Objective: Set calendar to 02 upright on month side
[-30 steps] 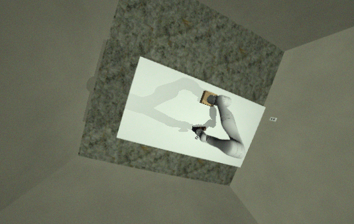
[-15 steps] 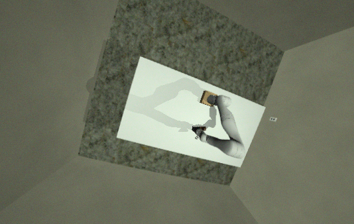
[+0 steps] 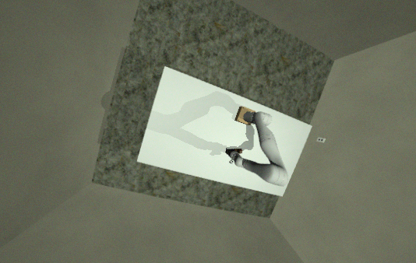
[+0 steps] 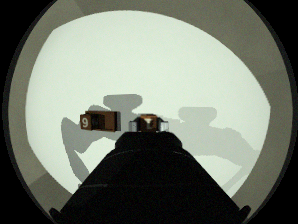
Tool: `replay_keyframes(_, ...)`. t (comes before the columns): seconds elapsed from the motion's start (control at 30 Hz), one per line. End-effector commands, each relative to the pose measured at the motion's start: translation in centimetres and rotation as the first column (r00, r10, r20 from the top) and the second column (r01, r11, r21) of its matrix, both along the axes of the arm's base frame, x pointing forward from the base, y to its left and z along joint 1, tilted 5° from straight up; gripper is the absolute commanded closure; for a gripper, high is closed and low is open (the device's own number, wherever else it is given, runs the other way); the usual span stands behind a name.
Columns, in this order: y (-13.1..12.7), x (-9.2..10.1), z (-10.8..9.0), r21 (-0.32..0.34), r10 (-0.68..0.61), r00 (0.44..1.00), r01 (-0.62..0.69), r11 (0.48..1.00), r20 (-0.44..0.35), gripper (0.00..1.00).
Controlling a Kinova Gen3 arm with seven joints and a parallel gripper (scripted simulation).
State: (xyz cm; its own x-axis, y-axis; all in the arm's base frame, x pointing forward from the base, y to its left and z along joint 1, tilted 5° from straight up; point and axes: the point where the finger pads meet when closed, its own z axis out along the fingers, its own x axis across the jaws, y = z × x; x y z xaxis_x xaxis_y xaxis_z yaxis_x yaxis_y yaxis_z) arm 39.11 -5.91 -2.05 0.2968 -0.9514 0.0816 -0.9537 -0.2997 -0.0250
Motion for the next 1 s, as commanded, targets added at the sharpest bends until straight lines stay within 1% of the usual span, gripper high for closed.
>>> replay_keyframes(0.0, 0.00, 0.05, 0.05, 0.000, 0.000, 1.000, 0.000, 1.000, 0.002, 0.40)
replay_keyframes(0.6, 0.00, 0.05, 0.05, 0.000, 0.000, 1.000, 0.000, 1.000, 0.002, 0.40)
replay_keyframes(0.63, 0.00, 0.05, 0.05, 0.000, 0.000, 1.000, 0.000, 1.000, 0.002, 0.34)
replay_keyframes(0.7, 0.00, 0.05, 0.05, 0.000, 0.000, 1.000, 0.000, 1.000, 0.002, 0.34)
replay_keyframes(0.73, 0.00, 0.05, 0.05, 0.000, 0.000, 1.000, 0.000, 1.000, 0.002, 0.28)
replay_keyframes(0.87, 0.00, 0.05, 0.05, 0.000, 0.000, 1.000, 0.000, 1.000, 0.002, 0.28)
replay_keyframes(0.9, 0.00, 0.05, 0.05, 0.000, 0.000, 1.000, 0.000, 1.000, 0.002, 0.22)
replay_keyframes(0.97, 0.00, 0.05, 0.05, 0.000, 0.000, 1.000, 0.000, 1.000, 0.002, 0.22)
